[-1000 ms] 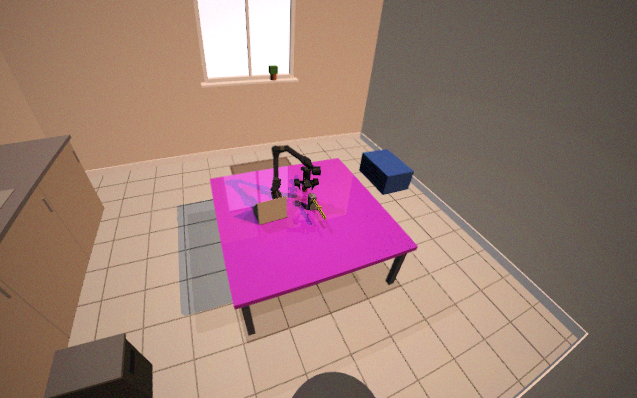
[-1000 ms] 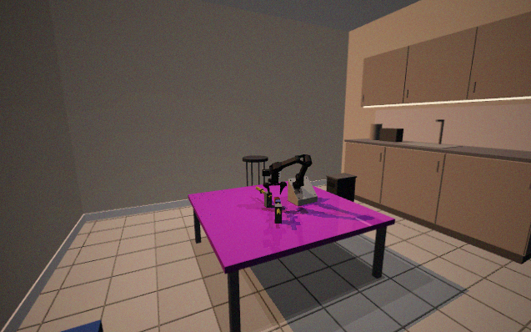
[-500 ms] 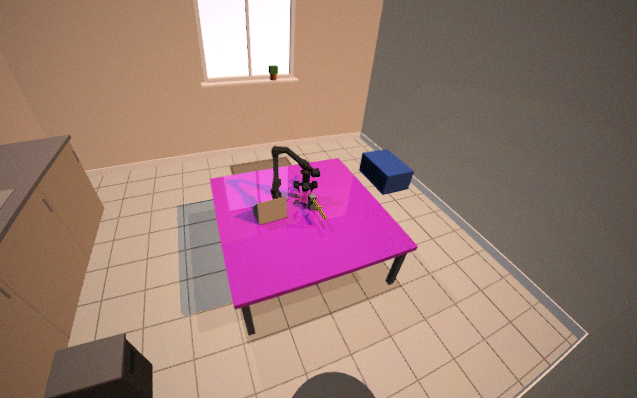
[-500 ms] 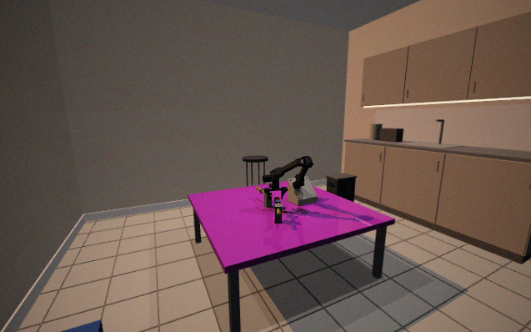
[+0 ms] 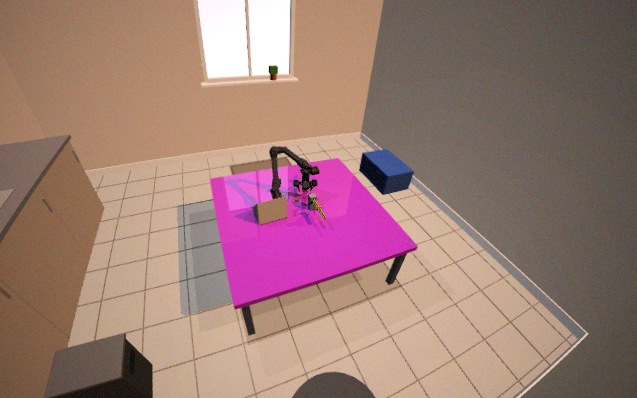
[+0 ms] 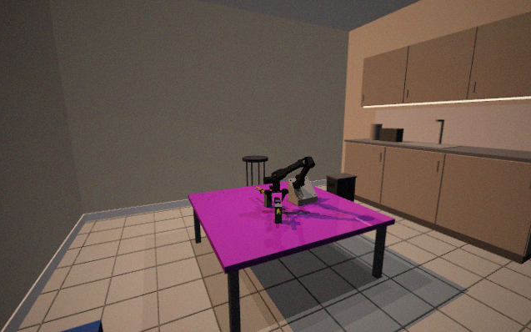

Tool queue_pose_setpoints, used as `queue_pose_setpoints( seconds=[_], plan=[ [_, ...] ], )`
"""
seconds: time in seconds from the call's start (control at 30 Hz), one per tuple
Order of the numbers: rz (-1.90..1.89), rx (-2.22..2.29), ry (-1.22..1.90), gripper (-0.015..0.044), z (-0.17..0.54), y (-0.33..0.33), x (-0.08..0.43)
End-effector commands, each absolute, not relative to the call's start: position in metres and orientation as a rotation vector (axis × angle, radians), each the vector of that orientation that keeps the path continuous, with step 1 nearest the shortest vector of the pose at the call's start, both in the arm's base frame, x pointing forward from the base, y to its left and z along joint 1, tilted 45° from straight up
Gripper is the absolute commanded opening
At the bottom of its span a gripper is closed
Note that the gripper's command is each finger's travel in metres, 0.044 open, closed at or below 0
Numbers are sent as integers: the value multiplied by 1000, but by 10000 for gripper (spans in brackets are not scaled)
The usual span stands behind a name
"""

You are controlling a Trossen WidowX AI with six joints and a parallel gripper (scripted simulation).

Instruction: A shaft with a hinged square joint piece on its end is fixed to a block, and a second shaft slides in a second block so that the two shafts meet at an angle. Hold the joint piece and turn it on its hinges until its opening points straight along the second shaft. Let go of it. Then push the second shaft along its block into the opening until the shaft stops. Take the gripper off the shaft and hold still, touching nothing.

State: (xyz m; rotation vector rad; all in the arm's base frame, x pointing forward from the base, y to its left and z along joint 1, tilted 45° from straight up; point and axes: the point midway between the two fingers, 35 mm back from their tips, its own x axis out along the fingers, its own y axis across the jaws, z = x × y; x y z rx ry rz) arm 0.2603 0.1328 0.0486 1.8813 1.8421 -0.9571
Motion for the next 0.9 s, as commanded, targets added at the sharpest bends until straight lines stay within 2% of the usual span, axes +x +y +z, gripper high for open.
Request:
queue_pose_setpoints(
  seconds=[0.0, 0.37, 0.7, 0.87],
  plan=[
    [-961, 1884, 1848, 440, 45, 137, 259],
    [-962, 1885, 1849, 440, 36, 149, 257],
    [-962, 1885, 1849, 182, 36, 149, 257],
    [-962, 1885, 1849, 182, 36, 149, 257]
  ],
)
